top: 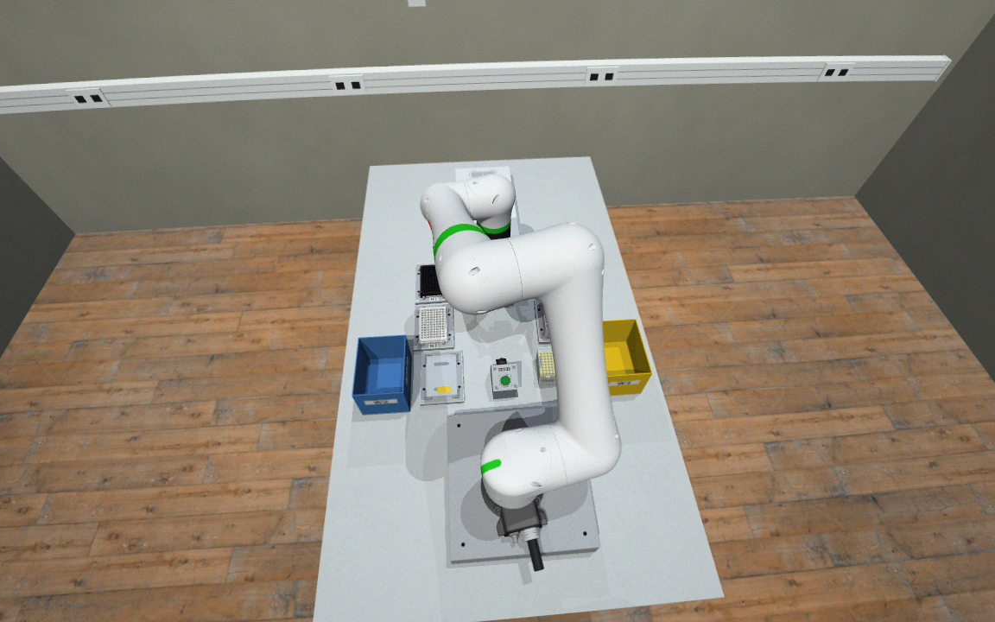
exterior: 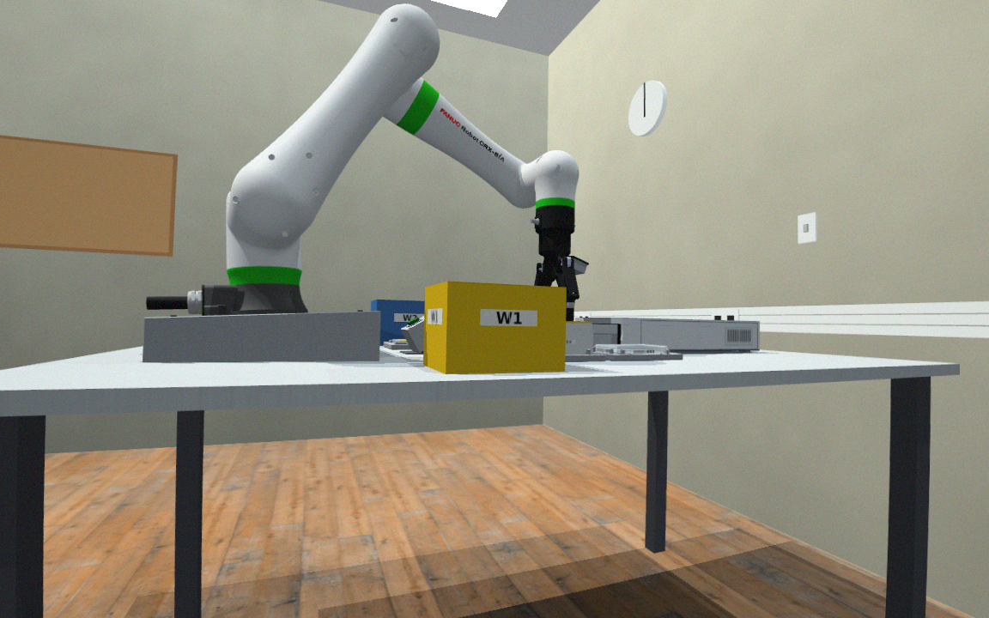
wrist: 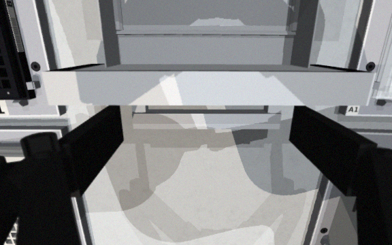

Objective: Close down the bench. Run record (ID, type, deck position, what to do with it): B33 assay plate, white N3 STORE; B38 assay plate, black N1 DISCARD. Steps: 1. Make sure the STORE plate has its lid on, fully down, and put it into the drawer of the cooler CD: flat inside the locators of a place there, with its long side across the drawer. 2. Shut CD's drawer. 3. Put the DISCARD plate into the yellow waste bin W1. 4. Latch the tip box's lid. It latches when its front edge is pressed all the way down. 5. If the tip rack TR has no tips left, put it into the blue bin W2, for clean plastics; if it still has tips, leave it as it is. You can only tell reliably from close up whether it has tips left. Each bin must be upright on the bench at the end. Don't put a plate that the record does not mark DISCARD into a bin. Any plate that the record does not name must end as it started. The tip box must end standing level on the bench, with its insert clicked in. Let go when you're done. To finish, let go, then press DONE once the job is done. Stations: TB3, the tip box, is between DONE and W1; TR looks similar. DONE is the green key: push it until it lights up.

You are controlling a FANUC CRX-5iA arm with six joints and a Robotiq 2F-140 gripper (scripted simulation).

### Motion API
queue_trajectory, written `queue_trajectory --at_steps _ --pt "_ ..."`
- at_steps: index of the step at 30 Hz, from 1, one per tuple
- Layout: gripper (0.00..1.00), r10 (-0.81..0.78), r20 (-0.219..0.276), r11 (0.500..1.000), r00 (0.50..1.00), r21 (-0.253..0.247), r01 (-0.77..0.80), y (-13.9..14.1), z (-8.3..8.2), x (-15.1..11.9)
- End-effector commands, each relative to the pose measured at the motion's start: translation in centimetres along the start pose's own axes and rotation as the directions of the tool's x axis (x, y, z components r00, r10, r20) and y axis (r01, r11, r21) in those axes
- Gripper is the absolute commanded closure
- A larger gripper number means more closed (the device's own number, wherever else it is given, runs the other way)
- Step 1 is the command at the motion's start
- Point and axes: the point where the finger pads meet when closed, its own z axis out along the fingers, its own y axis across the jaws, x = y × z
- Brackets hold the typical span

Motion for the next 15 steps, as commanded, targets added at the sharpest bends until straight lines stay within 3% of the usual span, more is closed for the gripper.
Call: queue_trajectory --at_steps 1,15 --pt "0.12 0.000 -0.002 1.000 1.000 0.000 0.000 0.0 0.3 0.1" --pt "0.12 0.000 -0.002 1.000 1.000 0.000 0.000 0.0 1.6 0.1"
